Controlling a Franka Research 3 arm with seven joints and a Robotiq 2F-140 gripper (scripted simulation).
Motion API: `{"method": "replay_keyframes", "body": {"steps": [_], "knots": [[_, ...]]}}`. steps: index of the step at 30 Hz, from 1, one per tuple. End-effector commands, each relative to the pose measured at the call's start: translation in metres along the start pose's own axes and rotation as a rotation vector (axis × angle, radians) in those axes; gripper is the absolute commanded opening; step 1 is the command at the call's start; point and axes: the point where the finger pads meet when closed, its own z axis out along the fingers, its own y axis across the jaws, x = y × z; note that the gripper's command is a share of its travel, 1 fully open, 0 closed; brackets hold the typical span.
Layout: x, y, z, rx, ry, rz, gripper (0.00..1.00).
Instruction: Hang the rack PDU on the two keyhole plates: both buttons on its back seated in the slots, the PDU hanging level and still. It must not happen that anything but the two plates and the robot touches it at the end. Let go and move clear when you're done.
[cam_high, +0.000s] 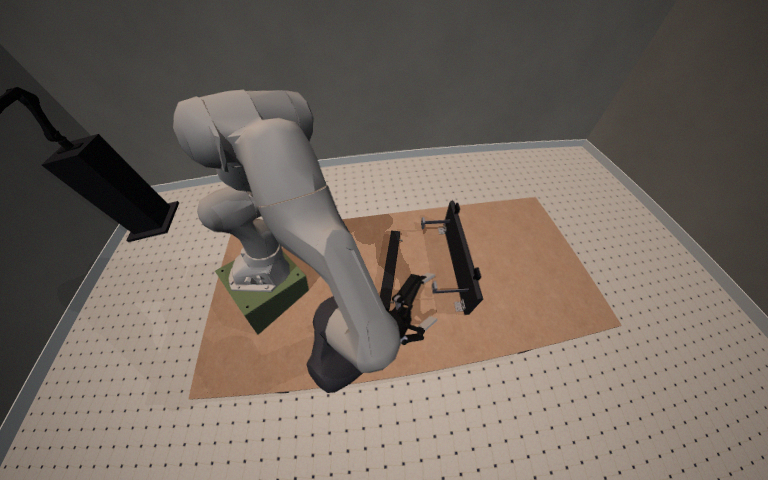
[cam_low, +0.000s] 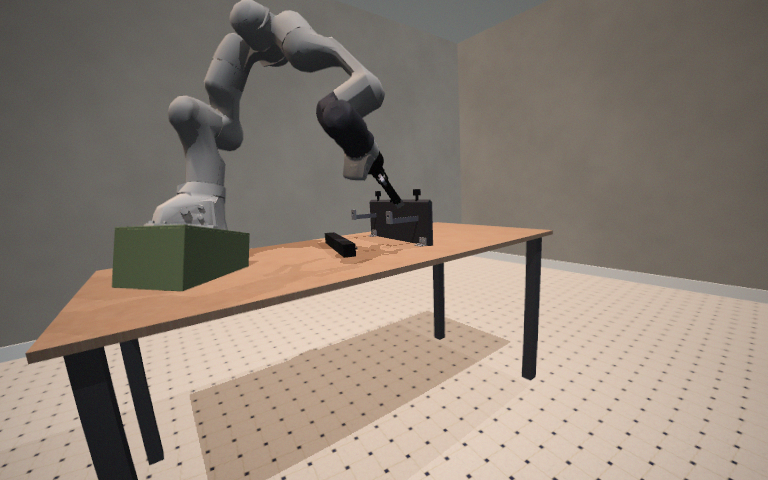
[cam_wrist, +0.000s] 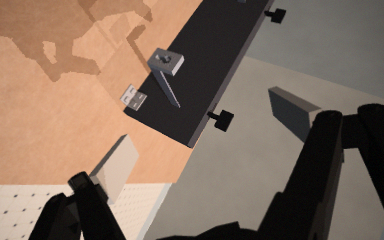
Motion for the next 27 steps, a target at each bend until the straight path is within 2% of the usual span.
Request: {"method": "replay_keyframes", "body": {"steps": [1,18,20,22,25,27], "knots": [[0.0,0.0,0.0,0.0,0.0,0.0,1.0],[0.0,0.0,0.0,0.0,0.001,-0.001,1.0],[0.003,0.006,0.003,-0.003,0.02,-0.016,1.0],[0.011,0.025,0.013,-0.012,0.08,-0.067,1.0],[0.041,0.077,0.035,-0.029,0.26,-0.232,1.0],[0.063,0.104,0.041,-0.031,0.351,-0.325,1.0]]}}
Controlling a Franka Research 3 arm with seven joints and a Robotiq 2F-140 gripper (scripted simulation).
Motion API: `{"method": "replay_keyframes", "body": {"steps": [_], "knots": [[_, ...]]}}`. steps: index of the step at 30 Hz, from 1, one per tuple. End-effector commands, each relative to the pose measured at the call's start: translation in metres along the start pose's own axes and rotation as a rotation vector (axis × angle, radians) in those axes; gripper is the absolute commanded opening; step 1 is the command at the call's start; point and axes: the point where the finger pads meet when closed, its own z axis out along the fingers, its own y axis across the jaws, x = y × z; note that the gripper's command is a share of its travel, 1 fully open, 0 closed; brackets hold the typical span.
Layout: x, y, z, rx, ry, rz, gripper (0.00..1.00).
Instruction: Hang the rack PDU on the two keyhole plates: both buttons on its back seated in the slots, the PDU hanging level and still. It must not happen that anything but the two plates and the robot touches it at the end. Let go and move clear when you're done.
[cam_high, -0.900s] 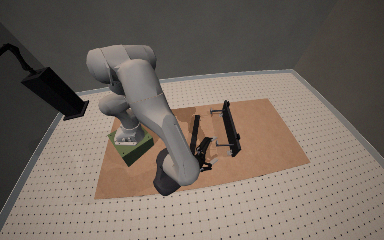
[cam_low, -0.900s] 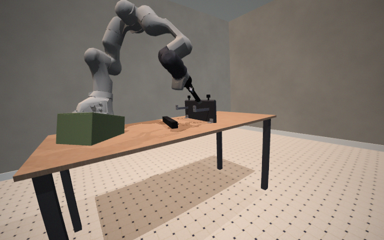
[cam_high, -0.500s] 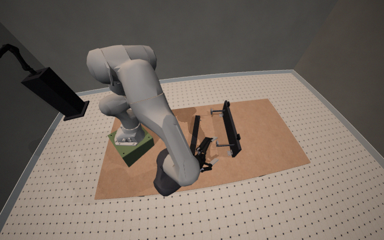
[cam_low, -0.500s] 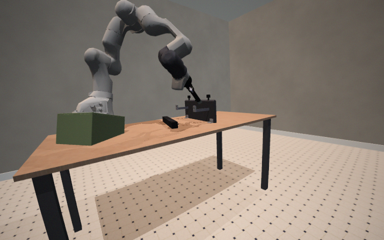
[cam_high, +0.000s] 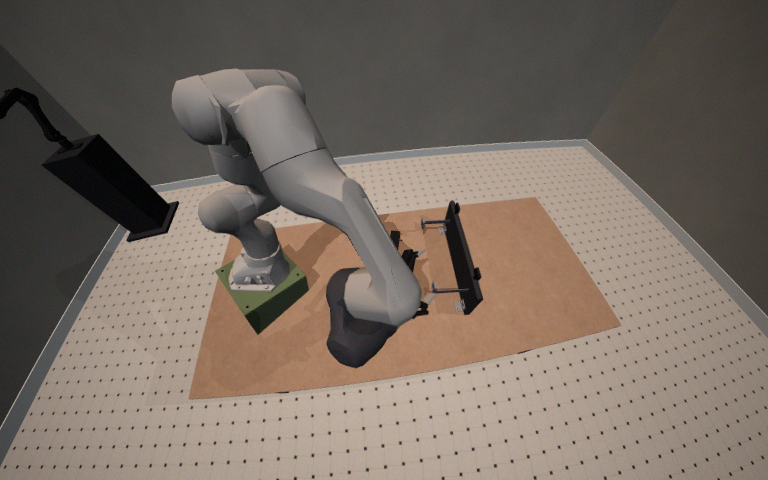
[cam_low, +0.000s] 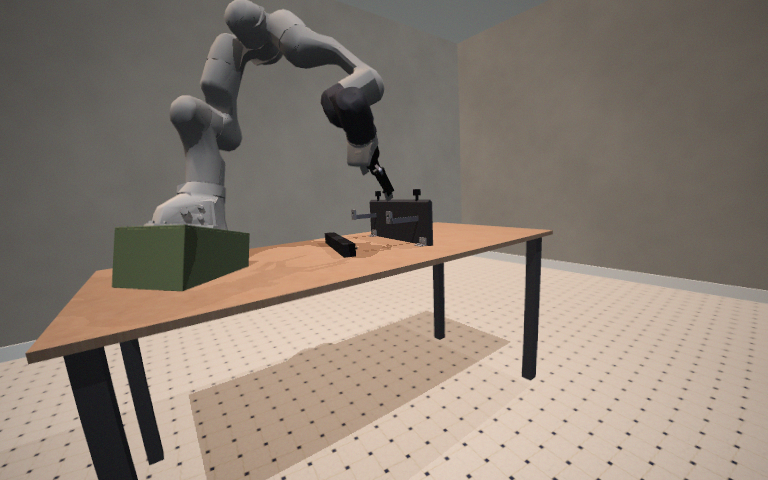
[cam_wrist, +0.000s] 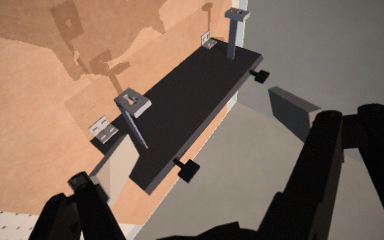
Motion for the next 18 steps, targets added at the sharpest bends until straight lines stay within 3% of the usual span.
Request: {"method": "replay_keyframes", "body": {"steps": [1,2,3,4,5,7,8,12,18], "knots": [[0.025,0.059,0.026,0.003,0.2,-0.195,1.0],[0.025,0.059,0.026,0.003,0.233,-0.227,1.0],[0.037,0.079,0.032,0.003,0.289,-0.288,1.0],[0.037,0.079,0.032,0.007,0.328,-0.326,1.0],[0.049,0.098,0.035,0.007,0.376,-0.383,1.0],[0.049,0.098,0.035,0.007,0.376,-0.383,1.0],[0.061,0.114,0.036,0.019,0.483,-0.503,1.0],[0.079,0.138,0.032,0.045,0.634,-0.684,1.0],[0.088,0.158,0.018,0.116,0.866,-0.981,1.0]]}}
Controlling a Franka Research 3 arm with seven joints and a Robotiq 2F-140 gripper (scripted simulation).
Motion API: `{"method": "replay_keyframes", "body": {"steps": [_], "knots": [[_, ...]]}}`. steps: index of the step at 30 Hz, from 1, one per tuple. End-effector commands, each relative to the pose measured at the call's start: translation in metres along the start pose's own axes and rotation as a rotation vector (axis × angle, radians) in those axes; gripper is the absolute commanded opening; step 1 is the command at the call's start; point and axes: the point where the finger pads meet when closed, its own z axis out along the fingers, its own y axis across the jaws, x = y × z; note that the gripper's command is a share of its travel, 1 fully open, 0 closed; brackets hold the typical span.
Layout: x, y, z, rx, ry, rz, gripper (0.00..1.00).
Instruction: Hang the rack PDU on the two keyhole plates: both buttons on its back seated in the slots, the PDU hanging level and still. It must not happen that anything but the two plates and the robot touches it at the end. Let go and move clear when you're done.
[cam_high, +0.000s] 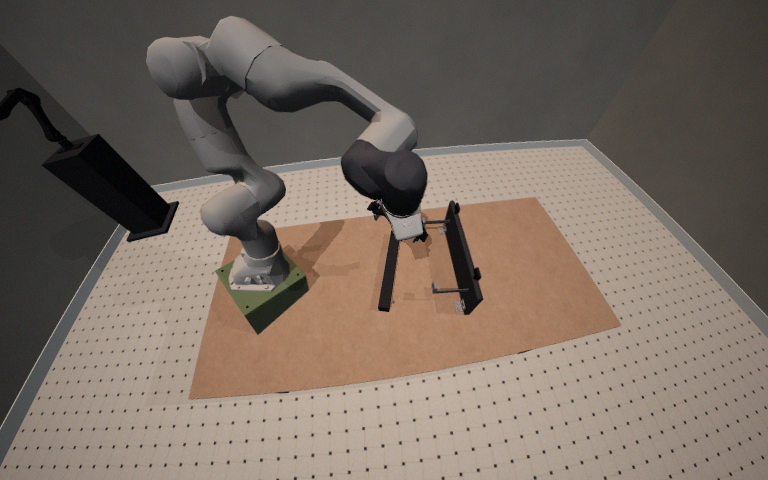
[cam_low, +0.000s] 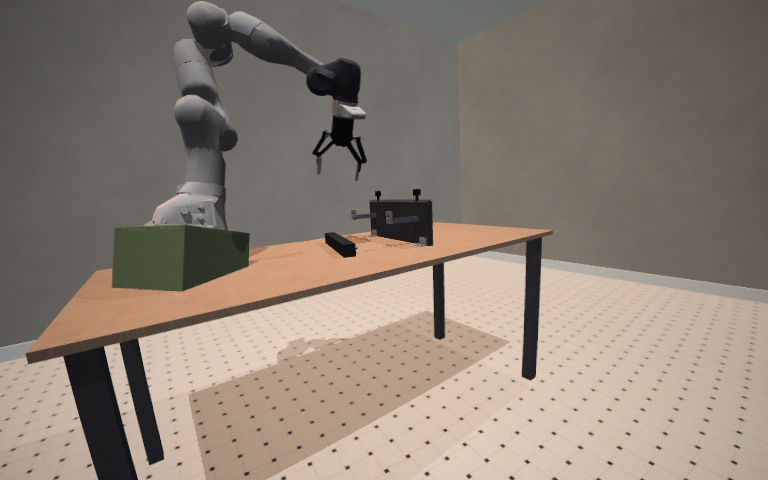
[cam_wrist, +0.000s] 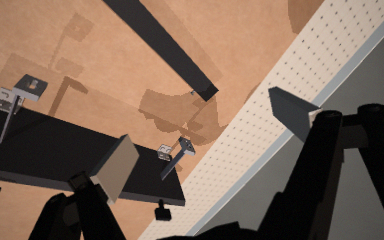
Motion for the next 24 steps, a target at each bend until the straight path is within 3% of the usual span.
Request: {"method": "replay_keyframes", "body": {"steps": [1,4,6,7,8,17,18,24], "knots": [[0.012,0.009,-0.004,0.075,0.198,-0.182,1.0],[0.011,0.017,-0.017,0.122,0.324,-0.318,1.0],[0.011,0.017,-0.017,0.122,0.324,-0.318,1.0],[0.01,0.018,-0.02,0.146,0.381,-0.375,1.0],[0.01,0.019,-0.021,0.152,0.394,-0.389,1.0],[0.01,0.019,-0.022,0.154,0.401,-0.396,1.0],[0.01,0.019,-0.022,0.154,0.401,-0.396,0.55],[0.01,0.019,-0.022,0.154,0.401,-0.396,0.55]]}}
